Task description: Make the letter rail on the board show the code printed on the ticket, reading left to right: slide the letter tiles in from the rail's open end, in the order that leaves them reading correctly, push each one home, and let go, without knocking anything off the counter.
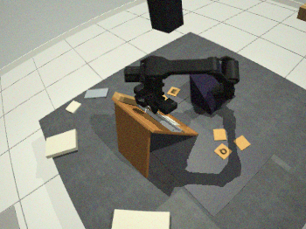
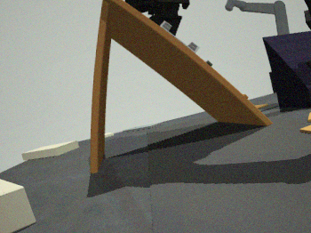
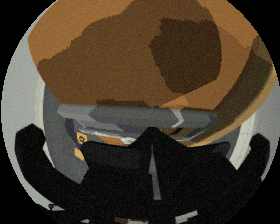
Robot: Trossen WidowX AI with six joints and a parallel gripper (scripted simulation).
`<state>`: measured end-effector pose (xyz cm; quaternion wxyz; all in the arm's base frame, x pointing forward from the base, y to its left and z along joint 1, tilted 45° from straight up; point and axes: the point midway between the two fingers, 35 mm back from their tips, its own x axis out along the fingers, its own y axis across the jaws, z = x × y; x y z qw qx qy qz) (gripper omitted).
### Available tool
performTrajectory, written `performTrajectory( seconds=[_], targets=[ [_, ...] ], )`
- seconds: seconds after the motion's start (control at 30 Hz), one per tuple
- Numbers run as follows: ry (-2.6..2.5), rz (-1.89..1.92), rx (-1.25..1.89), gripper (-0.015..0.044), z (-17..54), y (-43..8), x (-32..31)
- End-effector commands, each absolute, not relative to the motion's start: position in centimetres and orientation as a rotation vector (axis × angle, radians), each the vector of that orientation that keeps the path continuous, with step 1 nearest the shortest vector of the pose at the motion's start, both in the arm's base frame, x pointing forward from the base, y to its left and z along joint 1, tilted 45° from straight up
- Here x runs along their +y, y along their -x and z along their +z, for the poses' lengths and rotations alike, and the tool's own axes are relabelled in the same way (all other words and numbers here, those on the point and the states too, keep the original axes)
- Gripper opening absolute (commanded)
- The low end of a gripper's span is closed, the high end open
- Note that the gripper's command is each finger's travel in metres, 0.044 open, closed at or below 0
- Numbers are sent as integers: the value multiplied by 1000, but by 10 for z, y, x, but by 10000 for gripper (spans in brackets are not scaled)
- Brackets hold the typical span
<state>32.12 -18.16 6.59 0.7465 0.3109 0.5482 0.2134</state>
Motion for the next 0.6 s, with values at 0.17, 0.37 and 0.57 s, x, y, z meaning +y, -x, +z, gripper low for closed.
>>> performTrajectory(
  seconds=[0.17, 0.37, 0.57],
  targets=[
    [-681, 468, 1205, 0, 64, -320, -183],
    [-681, 468, 1205, 0, 69, -313, -185],
    [-681, 468, 1206, 0, 74, -304, -189]
  ],
)
